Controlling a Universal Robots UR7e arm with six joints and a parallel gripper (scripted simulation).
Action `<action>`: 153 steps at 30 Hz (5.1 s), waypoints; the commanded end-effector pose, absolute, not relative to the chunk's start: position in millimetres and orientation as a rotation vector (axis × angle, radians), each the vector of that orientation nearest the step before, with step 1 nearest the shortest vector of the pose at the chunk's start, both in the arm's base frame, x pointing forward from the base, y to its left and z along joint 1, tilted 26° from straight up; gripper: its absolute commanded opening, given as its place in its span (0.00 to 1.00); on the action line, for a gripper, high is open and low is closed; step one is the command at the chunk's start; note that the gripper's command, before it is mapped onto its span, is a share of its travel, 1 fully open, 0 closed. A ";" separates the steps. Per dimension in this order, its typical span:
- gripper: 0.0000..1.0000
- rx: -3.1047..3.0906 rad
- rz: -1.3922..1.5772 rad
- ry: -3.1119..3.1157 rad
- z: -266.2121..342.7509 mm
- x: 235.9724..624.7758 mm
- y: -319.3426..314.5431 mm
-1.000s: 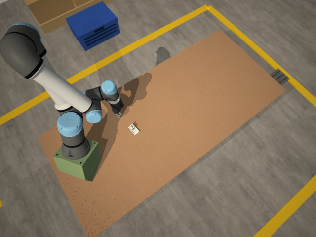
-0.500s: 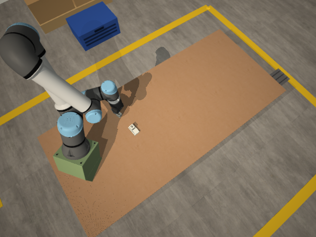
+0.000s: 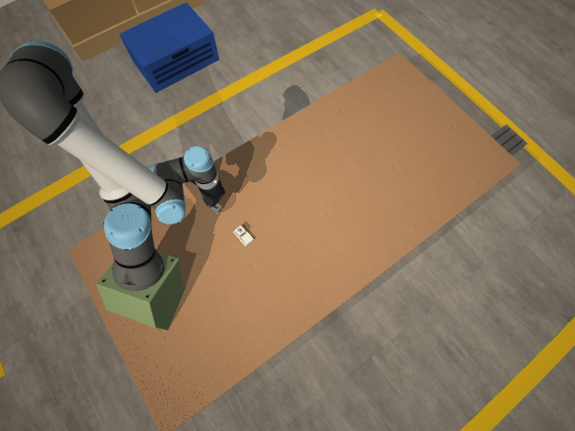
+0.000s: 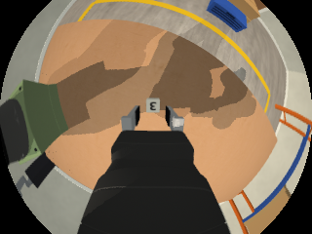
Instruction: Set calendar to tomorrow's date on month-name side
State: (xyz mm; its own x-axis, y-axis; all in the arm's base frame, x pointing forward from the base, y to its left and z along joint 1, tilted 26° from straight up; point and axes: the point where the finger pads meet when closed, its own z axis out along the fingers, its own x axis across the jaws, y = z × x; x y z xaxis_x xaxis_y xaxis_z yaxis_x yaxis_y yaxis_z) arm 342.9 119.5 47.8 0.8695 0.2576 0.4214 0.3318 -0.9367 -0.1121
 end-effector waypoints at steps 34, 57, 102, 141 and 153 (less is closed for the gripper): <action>0.87 -2.860 -0.604 -0.455 25.9 350.5 125.3; 0.87 -2.861 -0.607 -0.455 5.6 359.7 130.2; 0.87 -2.861 -0.610 -0.456 3.7 361.3 130.5; 0.87 -2.861 -0.609 -0.455 3.5 360.2 131.3; 0.87 -2.861 -0.609 -0.455 3.5 360.2 131.3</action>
